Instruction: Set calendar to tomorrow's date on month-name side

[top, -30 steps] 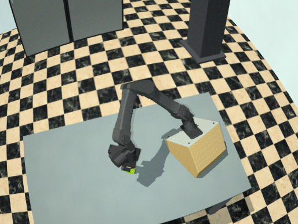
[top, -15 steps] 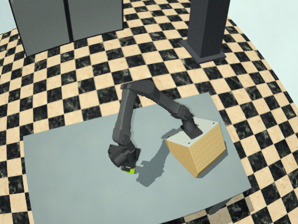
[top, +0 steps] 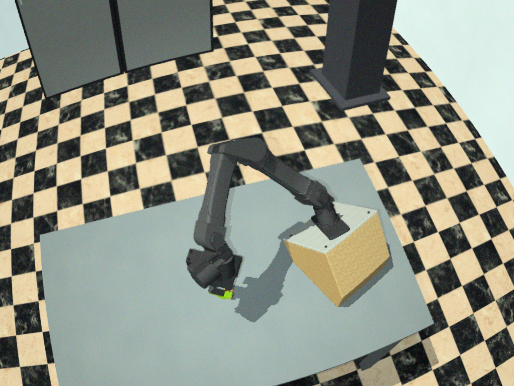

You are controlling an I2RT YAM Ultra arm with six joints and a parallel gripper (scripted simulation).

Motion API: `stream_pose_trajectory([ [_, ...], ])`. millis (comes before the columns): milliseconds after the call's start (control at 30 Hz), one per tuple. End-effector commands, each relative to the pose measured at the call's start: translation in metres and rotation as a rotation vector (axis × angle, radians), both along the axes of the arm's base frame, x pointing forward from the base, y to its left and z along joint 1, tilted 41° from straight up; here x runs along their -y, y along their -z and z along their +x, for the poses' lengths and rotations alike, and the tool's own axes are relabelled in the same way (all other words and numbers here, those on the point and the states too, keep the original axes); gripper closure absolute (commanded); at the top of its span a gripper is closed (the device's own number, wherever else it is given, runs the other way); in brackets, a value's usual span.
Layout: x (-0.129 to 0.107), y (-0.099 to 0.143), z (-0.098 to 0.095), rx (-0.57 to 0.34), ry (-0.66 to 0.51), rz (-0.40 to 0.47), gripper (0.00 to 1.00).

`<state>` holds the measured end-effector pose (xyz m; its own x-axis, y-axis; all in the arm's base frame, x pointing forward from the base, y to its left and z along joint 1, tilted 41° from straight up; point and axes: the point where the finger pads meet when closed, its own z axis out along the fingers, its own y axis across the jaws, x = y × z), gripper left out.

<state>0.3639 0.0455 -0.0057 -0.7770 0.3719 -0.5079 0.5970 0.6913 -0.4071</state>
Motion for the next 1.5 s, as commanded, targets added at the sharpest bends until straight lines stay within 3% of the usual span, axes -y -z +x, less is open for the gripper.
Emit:
stream_pose_trajectory([
  [0,-0.015,-0.017,0.014,0.075,-0.020,0.021,0.00],
  [567,-0.015,-0.018,0.013,0.071,-0.020,0.020,0.00],
  [733,-0.007,-0.013,-0.007,0.014,-0.024,-0.008,0.00],
  [800,-0.013,-0.021,0.005,0.050,-0.025,0.010,0.00],
  [833,-0.014,-0.021,0.007,0.059,-0.025,0.014,0.55],
  [1467,-0.014,-0.021,0.007,0.059,-0.025,0.014,0.55],
])
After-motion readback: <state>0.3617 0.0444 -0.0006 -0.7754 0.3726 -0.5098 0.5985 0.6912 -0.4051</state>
